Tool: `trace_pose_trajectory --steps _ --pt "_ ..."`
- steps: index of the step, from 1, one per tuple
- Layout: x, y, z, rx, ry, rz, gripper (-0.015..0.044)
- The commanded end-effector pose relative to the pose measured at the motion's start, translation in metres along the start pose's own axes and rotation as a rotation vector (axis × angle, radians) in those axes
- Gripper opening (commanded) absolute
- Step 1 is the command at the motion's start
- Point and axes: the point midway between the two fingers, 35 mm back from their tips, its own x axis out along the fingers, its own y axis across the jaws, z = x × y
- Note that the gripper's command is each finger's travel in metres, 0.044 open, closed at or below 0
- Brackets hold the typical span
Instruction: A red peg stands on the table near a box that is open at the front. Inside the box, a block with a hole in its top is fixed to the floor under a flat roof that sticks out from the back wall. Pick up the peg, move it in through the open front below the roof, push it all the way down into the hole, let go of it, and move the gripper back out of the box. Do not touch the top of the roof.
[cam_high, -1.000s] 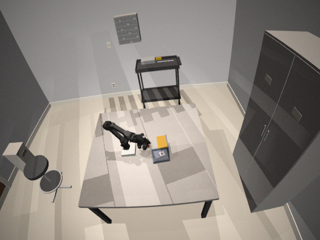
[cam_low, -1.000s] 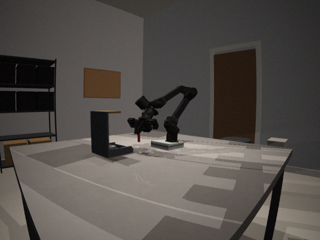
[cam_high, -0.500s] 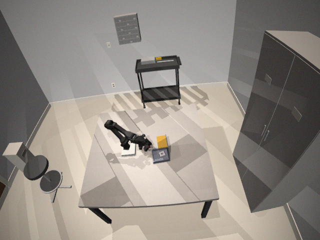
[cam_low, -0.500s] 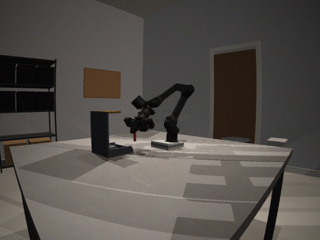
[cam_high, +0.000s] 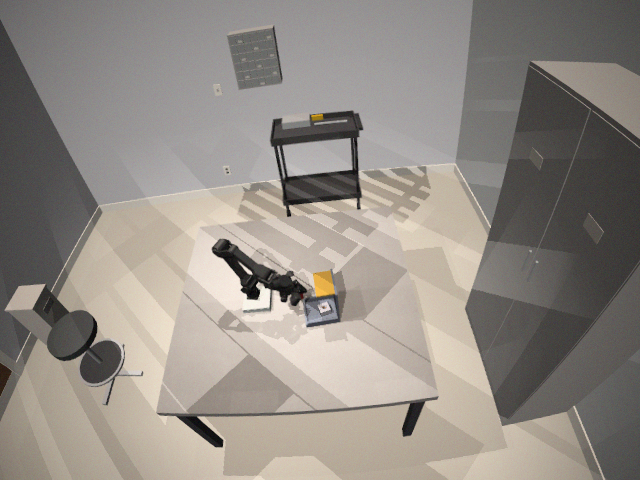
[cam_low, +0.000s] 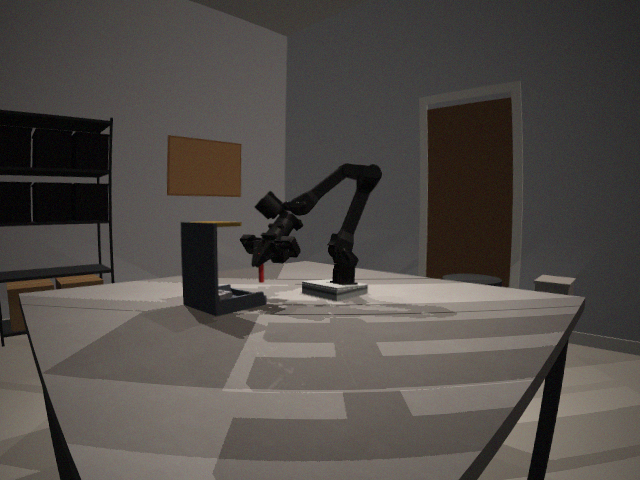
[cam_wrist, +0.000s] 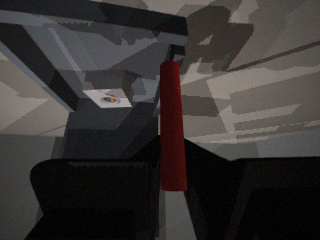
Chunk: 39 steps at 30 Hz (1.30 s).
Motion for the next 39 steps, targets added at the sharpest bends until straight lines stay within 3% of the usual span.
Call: trace_pose_trajectory --steps 1,39 --pt "0.001 0.007 -0.003 -0.006 0.008 0.004 0.0" --pt "0.027 0.066 -0.01 0.015 0.013 0.037 0.0"
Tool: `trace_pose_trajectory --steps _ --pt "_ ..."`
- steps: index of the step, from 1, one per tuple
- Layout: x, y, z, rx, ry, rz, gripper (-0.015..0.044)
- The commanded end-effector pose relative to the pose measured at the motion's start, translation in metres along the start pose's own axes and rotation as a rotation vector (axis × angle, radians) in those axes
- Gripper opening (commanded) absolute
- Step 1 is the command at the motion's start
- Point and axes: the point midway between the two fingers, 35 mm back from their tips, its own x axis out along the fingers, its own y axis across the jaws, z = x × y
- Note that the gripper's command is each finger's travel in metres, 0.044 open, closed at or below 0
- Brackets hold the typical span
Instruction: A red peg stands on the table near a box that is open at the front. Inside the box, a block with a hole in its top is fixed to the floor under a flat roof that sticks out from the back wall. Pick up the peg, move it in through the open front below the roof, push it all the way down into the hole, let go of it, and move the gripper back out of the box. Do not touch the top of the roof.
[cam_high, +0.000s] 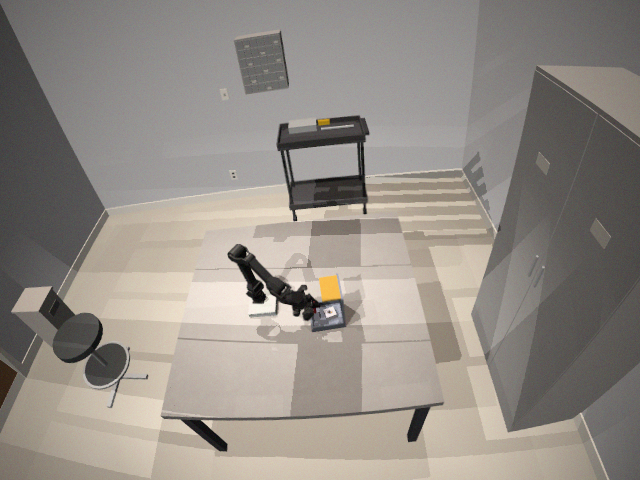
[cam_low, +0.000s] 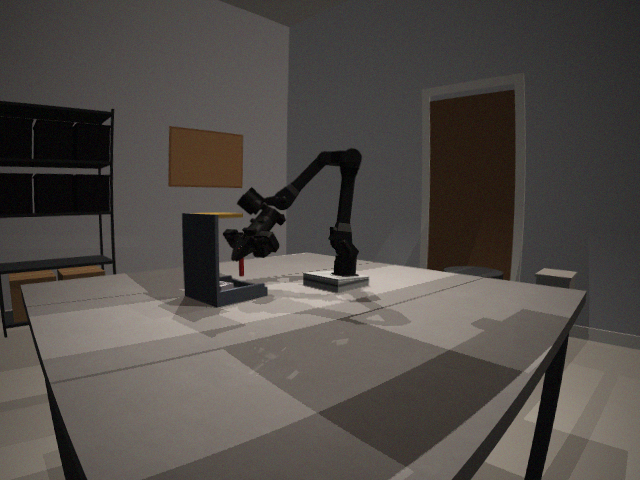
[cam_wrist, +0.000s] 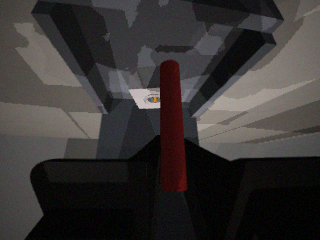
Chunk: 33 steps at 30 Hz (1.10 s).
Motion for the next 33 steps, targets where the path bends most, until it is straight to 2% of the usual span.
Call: trace_pose_trajectory --steps 1,11,33 --pt "0.006 0.004 -0.007 -0.004 0.006 0.004 0.0" --pt "0.025 0.007 -0.022 -0.004 0.008 0.005 0.0" --pt "0.034 0.005 -0.029 -0.004 0.009 0.004 0.0"
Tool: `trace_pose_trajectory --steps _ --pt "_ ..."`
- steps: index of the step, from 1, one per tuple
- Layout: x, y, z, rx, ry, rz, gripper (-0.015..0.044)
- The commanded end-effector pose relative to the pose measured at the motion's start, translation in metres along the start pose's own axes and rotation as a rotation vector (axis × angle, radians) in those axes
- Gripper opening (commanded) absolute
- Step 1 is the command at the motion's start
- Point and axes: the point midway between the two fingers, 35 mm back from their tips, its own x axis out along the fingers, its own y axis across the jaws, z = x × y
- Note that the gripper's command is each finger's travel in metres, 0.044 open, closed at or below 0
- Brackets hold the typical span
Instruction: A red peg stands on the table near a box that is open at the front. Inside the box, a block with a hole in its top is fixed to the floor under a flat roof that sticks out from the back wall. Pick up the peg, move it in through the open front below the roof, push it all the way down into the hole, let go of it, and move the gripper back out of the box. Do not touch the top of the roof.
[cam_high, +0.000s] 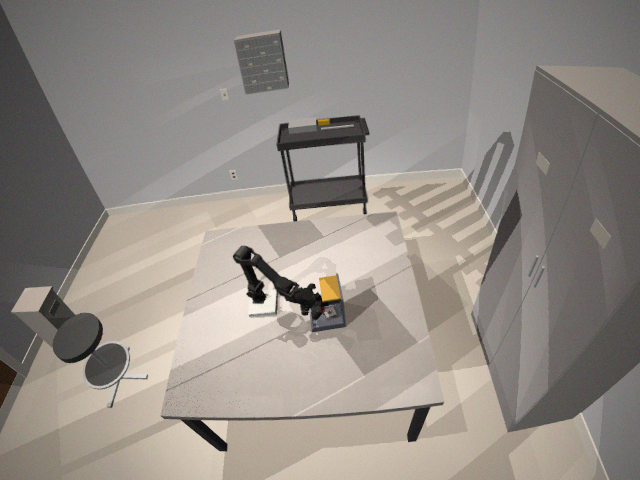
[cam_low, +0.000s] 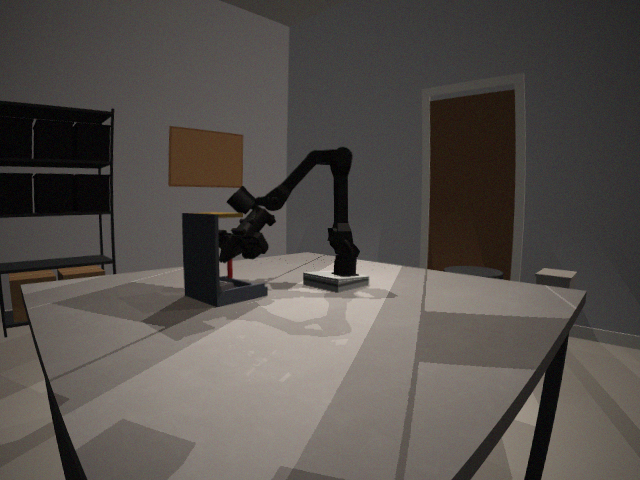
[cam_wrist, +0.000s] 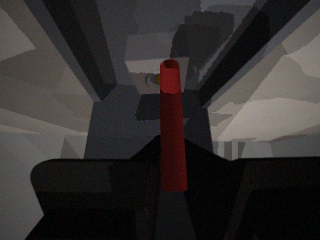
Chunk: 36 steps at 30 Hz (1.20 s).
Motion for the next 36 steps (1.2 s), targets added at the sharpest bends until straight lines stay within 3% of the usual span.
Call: trace_pose_trajectory --steps 1,36 --pt "0.002 0.001 -0.003 0.002 0.003 0.004 0.0" --pt "0.016 0.002 -0.015 0.002 0.005 0.004 0.0"
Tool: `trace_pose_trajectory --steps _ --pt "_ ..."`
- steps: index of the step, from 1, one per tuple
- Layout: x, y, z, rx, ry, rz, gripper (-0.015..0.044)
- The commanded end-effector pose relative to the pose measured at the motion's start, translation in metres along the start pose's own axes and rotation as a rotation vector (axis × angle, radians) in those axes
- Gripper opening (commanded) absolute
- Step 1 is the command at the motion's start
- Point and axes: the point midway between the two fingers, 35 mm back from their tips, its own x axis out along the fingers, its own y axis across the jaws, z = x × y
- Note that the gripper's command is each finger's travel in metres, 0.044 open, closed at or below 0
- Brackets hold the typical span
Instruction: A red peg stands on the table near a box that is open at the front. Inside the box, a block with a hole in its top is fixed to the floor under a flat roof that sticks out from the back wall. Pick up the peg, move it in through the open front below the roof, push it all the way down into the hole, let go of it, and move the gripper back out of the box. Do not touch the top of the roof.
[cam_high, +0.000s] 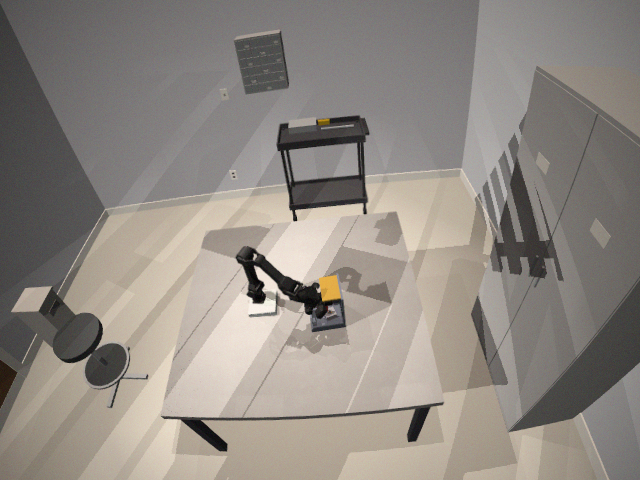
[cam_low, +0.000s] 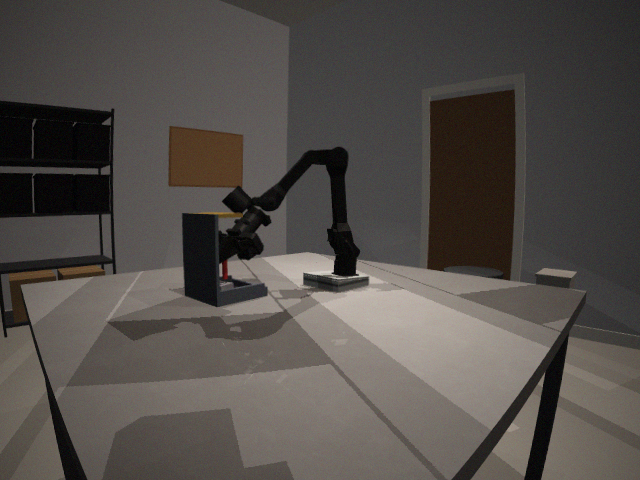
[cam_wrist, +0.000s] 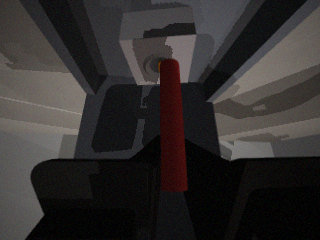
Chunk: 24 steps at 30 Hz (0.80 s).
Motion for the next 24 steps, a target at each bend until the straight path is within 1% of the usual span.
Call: trace_pose_trajectory --steps 1,24 --pt "0.0013 0.0017 -0.0032 0.002 0.004 0.005 0.0" --pt "0.0085 0.0056 -0.009 0.002 0.005 0.006 0.0"
